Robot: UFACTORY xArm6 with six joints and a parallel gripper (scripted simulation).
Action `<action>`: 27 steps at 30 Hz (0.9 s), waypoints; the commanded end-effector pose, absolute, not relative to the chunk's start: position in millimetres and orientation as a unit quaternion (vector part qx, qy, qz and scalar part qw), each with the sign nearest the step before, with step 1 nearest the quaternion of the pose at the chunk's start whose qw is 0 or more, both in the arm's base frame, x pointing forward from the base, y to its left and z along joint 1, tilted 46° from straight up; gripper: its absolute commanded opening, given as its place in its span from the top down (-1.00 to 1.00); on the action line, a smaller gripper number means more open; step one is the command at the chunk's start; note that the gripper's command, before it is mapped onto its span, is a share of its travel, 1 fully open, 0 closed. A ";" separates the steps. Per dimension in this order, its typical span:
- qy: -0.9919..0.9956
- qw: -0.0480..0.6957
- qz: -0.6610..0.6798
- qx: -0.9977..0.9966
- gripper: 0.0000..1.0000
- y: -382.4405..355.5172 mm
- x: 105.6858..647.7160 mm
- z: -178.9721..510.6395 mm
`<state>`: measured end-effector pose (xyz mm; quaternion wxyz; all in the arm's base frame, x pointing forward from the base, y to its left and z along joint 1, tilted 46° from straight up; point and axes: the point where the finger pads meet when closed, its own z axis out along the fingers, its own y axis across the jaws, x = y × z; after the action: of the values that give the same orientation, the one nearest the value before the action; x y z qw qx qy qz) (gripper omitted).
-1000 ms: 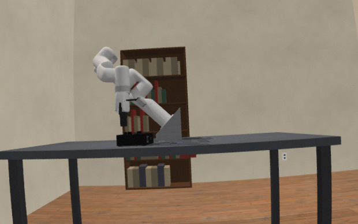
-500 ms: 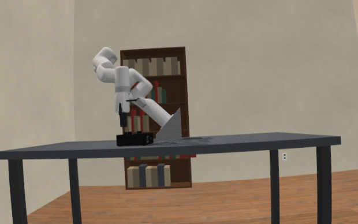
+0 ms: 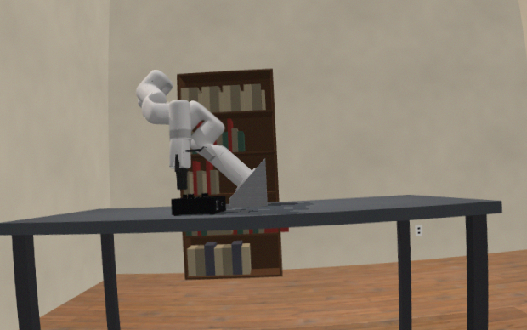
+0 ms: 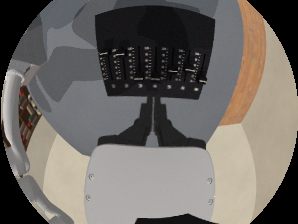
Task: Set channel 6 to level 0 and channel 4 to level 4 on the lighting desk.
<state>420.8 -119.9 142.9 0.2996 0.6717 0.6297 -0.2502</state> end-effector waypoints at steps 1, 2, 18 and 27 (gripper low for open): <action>0.630 0.301 -0.249 0.672 1.00 -121.5 421.9 141.7; 0.630 0.301 -0.249 0.672 1.00 -122.0 421.9 141.3; 0.630 0.301 -0.249 0.672 1.00 -127.8 422.4 136.0; 0.630 0.301 -0.249 0.672 1.00 -128.8 422.4 135.1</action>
<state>421.4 -129.2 134.3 0.2996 0.6717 0.6296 -0.2503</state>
